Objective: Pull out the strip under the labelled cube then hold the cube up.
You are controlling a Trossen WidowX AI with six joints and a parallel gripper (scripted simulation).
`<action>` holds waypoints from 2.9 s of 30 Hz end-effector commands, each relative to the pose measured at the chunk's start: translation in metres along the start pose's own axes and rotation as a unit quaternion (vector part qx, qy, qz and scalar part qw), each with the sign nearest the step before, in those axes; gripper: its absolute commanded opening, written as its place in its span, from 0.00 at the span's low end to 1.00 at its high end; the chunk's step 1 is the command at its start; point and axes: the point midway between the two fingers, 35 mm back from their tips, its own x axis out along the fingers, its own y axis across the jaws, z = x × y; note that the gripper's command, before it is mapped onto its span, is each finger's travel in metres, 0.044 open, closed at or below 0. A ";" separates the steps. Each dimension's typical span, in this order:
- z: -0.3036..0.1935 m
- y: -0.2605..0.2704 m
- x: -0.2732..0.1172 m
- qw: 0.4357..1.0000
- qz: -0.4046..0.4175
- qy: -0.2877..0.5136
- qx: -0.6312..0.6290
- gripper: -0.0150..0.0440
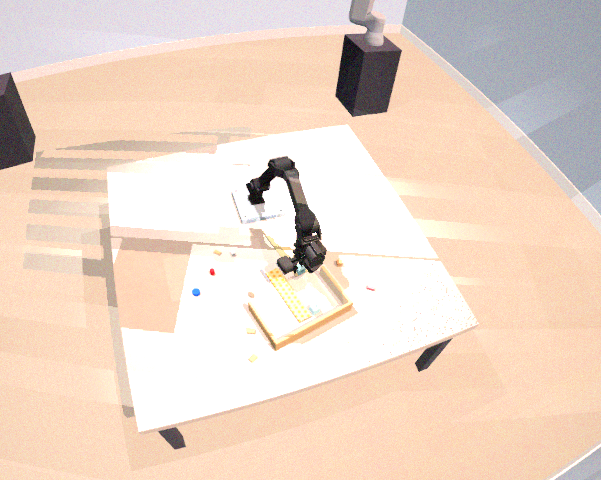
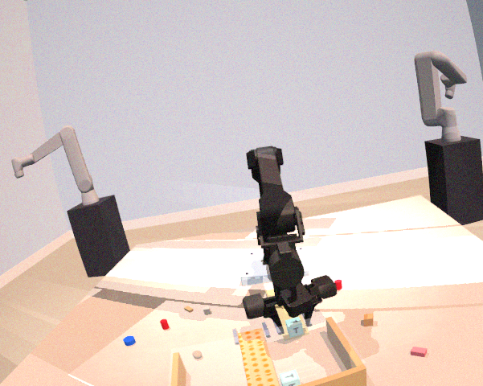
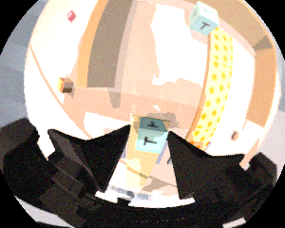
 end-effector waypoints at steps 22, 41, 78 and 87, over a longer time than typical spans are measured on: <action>-0.013 0.001 -0.008 1.000 0.000 0.001 0.000 0.25; -0.066 0.005 -0.040 1.000 -0.002 0.005 0.002 0.25; -0.105 0.008 -0.076 1.000 -0.002 0.006 0.002 0.25; -0.105 0.008 -0.076 1.000 -0.002 0.006 0.002 0.25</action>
